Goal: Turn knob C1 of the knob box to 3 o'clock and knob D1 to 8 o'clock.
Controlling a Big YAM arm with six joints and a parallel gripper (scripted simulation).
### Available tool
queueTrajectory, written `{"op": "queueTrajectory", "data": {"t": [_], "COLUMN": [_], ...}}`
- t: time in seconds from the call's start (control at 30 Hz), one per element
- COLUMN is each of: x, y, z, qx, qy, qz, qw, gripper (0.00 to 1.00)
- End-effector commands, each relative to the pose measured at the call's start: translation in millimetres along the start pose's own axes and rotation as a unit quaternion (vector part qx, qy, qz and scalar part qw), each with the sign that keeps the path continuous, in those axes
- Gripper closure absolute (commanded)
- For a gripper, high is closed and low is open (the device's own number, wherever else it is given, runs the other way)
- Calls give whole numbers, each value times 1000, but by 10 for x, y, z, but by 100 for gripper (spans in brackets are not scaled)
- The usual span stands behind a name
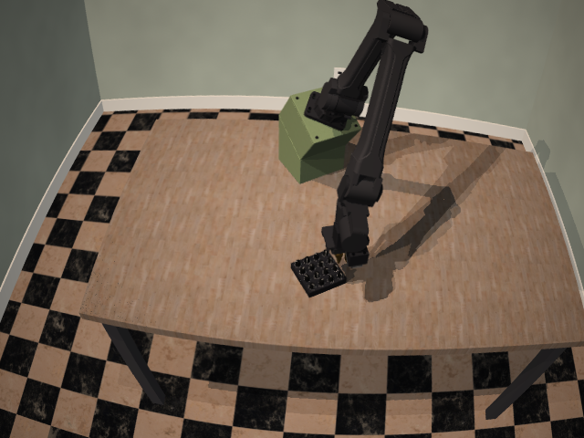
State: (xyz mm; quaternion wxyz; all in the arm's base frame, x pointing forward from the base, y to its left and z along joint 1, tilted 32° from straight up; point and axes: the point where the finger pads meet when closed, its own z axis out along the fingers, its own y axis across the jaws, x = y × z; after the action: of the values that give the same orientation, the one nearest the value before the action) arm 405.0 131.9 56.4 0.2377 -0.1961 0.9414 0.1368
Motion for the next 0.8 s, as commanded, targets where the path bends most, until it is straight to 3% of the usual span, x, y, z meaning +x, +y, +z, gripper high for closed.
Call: {"op": "queueTrajectory", "data": {"t": [0.0,0.3,0.43,0.77], "x": [-66,-125,-46,-79], "y": [-51,-31,-13,25], "z": [-132,-111,32,114], "qx": [6,6,3,1], "qy": [-13,-24,-8,-9], "qz": [7,3,4,0], "qw": [1000,1000,1000,1000], "gripper": [82,82,82,82]}}
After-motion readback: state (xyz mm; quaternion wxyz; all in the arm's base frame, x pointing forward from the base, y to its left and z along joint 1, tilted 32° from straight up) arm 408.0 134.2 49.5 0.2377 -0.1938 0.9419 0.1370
